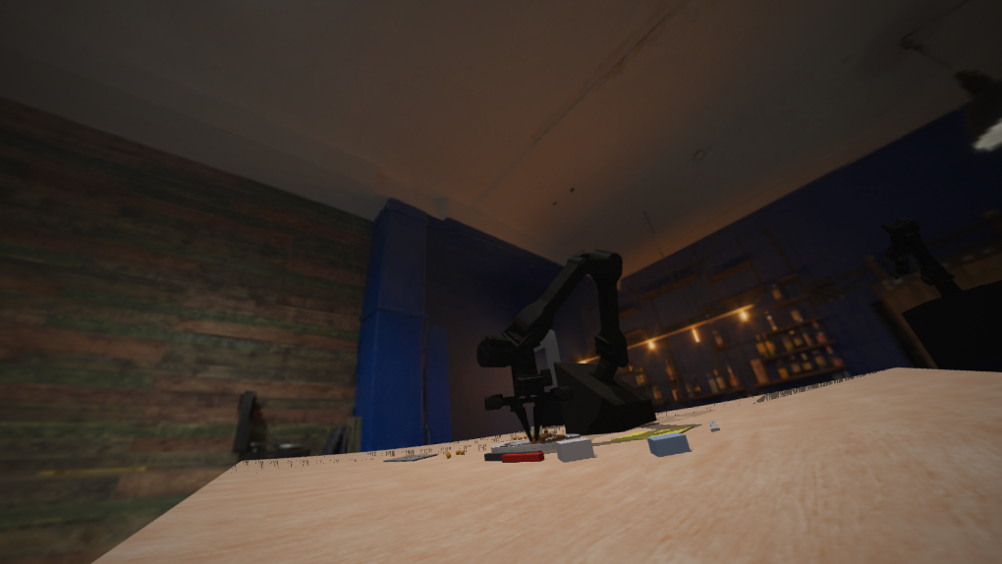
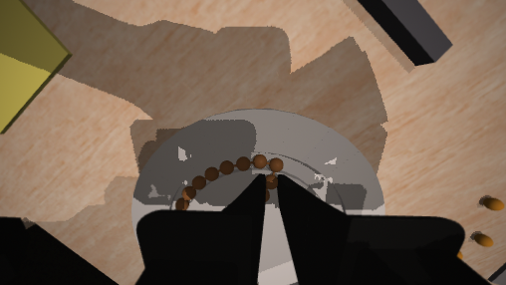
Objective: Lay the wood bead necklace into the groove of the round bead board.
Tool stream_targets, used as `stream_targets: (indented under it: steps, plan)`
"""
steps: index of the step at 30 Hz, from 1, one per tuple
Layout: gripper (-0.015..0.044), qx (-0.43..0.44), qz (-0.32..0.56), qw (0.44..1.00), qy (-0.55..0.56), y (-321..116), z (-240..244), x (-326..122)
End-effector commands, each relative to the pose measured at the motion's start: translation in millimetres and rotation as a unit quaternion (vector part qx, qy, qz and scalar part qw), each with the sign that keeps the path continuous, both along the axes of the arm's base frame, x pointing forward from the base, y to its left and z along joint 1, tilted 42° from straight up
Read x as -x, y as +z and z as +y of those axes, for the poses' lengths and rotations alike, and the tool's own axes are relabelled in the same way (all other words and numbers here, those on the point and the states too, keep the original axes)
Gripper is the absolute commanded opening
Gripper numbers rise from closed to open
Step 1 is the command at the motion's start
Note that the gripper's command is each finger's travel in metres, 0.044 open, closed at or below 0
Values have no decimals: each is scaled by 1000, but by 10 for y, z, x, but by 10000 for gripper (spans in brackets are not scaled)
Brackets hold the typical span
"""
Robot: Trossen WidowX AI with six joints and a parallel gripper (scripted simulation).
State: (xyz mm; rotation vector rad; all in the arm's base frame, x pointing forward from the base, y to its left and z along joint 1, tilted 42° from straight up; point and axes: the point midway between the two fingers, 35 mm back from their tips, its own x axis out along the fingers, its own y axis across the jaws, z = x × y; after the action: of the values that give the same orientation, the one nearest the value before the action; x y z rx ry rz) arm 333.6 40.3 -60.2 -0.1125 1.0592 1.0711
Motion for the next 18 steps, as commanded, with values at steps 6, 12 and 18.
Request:
stream_targets:
  steps: [6,12,18]
  plan:
    - [0,0,0,1000,0,3,-3,-3]
    - [0,0,0,1000,0,3,-3,-3]
    - [0,0,0,1000,0,3,-3,-3]
